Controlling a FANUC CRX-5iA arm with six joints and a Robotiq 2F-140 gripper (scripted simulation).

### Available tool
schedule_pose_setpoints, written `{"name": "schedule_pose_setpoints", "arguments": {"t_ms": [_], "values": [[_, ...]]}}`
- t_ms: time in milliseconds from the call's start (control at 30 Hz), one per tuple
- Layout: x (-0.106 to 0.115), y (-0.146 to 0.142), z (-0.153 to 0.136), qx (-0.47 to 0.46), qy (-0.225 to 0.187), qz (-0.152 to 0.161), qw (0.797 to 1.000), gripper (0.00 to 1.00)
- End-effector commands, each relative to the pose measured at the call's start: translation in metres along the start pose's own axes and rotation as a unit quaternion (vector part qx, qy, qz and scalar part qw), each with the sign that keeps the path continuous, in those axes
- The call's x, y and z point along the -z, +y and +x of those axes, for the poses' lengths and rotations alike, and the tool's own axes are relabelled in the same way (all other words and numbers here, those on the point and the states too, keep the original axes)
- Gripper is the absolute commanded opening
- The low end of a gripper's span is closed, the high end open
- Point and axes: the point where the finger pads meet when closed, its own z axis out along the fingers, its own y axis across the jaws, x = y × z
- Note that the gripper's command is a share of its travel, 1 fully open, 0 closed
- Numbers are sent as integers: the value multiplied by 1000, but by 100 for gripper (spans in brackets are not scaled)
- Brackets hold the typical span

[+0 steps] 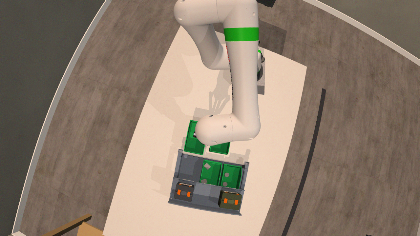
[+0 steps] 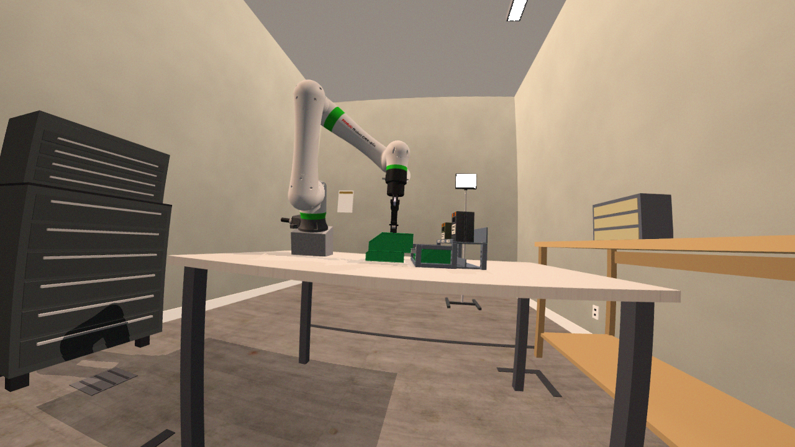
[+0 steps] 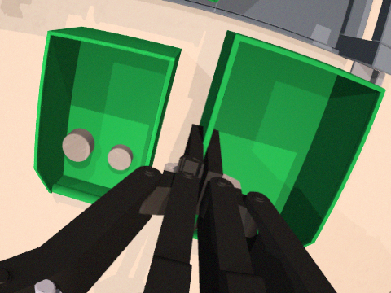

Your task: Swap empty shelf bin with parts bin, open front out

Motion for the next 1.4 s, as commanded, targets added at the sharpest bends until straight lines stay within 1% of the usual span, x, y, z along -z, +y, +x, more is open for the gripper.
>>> {"name": "schedule_pose_setpoints", "arguments": {"t_ms": [0, 300, 533, 1200, 1367], "values": [[8, 0, 1, 0, 1, 0, 1000, 10], [29, 0, 1, 0, 1, 0, 1000, 10], [35, 0, 1, 0, 1, 0, 1000, 10], [36, 0, 1, 0, 1, 0, 1000, 10], [36, -4, 0, 0, 1, 0, 1000, 10]]}}
